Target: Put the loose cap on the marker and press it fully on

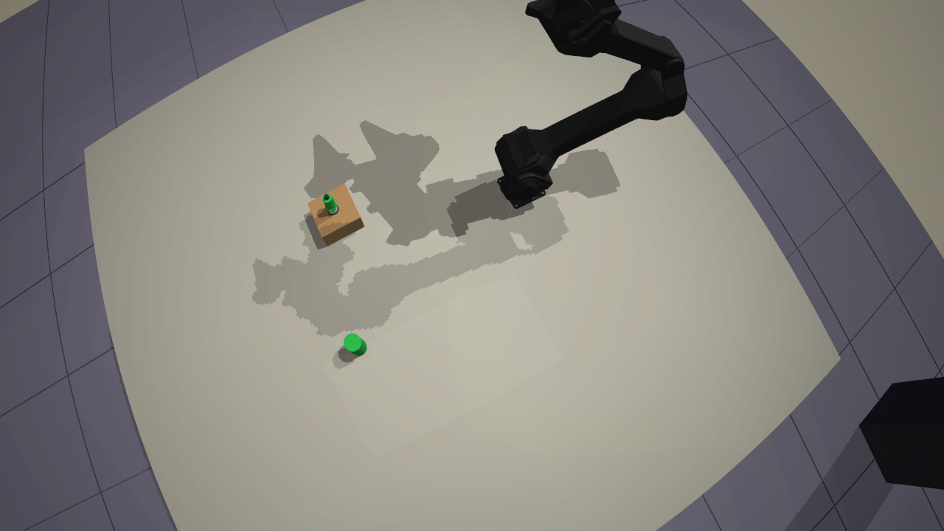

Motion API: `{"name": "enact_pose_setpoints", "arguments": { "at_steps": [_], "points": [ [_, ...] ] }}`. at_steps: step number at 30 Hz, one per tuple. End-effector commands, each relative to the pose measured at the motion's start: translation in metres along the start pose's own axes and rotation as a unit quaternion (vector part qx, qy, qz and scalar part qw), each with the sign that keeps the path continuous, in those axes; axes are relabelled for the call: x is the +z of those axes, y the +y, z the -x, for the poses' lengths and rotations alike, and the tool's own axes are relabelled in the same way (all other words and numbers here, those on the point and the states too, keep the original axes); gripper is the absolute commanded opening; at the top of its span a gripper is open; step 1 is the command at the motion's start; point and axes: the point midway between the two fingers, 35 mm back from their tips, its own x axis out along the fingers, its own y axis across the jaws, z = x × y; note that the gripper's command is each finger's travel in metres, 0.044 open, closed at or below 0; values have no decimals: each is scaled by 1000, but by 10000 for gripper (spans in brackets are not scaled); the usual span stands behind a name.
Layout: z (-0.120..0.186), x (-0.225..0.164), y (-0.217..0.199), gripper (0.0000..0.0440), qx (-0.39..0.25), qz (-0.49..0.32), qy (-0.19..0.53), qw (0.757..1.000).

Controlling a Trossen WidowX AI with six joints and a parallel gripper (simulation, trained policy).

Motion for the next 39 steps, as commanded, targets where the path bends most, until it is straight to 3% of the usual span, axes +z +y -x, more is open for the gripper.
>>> {"name": "enact_pose_setpoints", "arguments": {
  "at_steps": [1,6,8,39],
  "points": [
    [0,-1,-2,374,-5,1,1,1000],
    [-2,-6,-14,250,-29,5,7,1000],
    [-2,-8,-18,229,-39,6,10,999],
    [2,-35,-83,299,-188,29,30,981]
  ]
}}
